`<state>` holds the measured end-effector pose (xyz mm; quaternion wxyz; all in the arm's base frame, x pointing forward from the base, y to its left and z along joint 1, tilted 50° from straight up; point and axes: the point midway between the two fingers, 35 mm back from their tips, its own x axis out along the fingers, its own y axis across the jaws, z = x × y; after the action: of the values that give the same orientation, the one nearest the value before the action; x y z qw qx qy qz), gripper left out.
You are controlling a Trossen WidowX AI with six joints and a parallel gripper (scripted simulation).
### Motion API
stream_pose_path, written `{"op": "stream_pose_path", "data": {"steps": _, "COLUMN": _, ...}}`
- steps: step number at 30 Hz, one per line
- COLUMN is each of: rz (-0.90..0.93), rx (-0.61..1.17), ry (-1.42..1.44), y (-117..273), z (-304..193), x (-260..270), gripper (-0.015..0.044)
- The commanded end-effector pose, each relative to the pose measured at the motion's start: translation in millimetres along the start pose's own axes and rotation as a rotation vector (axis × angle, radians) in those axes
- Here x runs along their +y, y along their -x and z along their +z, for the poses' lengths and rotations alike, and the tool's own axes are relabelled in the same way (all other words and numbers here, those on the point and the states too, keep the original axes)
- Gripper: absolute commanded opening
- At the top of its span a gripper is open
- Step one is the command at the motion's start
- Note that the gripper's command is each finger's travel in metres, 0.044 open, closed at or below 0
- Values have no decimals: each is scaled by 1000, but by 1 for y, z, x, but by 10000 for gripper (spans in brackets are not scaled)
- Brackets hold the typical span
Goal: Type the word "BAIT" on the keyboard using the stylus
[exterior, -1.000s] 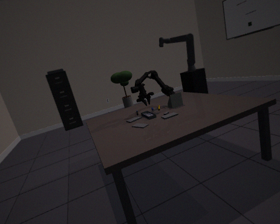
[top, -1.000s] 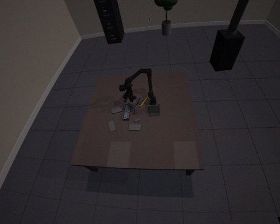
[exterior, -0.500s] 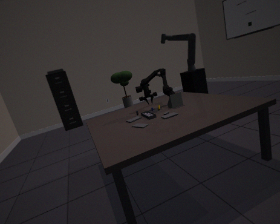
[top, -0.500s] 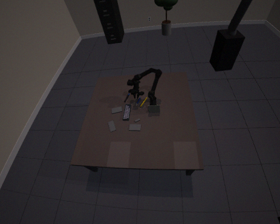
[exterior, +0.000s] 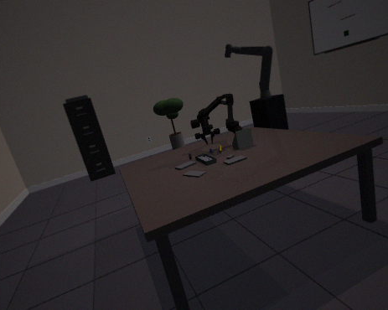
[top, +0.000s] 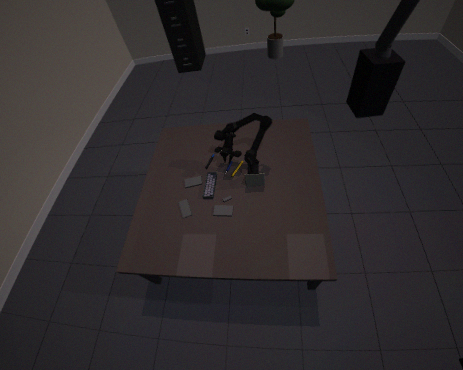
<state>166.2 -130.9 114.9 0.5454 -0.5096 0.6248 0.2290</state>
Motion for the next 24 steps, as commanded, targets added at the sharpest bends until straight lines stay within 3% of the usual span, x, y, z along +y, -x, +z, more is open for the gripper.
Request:
{"op": "stream_pose_path", "data": {"steps": 1, "rz": 3, "rx": -5, "ry": 5, "y": -4, "z": -1, "x": 2, "gripper": 150}}
{"op": "stream_pose_path", "data": {"steps": 24, "rz": 3, "rx": -4, "ry": 5, "y": -19, "z": -9, "x": 1, "gripper": 150}}
